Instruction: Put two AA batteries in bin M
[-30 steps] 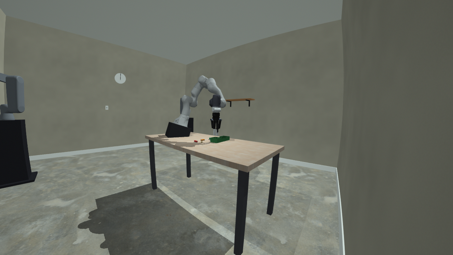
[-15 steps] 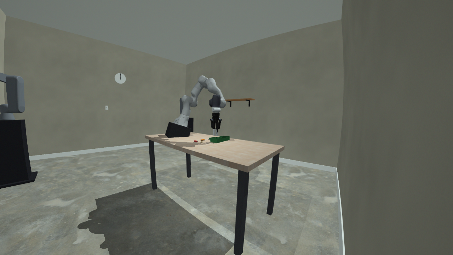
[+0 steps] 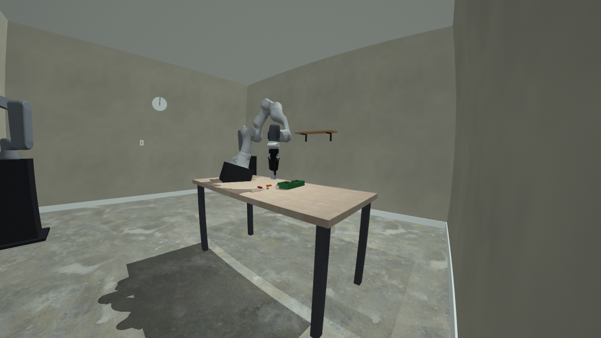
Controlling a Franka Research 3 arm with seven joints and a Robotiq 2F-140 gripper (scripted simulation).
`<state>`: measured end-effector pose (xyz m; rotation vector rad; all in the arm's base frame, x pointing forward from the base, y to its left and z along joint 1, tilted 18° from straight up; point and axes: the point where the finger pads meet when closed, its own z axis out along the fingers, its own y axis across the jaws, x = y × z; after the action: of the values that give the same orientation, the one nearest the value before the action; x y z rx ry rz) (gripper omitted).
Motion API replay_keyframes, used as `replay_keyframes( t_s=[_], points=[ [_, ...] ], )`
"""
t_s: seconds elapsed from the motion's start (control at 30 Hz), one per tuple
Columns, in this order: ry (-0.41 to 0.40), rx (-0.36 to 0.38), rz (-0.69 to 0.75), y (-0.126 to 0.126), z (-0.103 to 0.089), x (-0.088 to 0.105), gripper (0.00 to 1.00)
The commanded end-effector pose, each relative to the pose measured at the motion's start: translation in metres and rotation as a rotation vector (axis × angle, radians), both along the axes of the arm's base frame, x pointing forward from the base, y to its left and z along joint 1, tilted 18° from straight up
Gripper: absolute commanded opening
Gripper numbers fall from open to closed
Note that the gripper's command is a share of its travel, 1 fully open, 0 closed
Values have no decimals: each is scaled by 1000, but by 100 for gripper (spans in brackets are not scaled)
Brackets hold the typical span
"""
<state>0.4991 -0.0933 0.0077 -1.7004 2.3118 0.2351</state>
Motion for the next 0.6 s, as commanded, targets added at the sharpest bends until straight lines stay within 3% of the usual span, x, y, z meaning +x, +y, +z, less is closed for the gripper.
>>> replay_keyframes(
  t_s=[0.0, 0.07, 0.37, 0.57],
  points=[
    [39, 16, -151, -19, -5, -19, 17],
    [39, 16, -151, -19, -5, -19, 17],
    [117, 51, -419, -68, -24, -72, 17],
    [152, 70, -568, -69, -24, -73, 17]
  ],
)
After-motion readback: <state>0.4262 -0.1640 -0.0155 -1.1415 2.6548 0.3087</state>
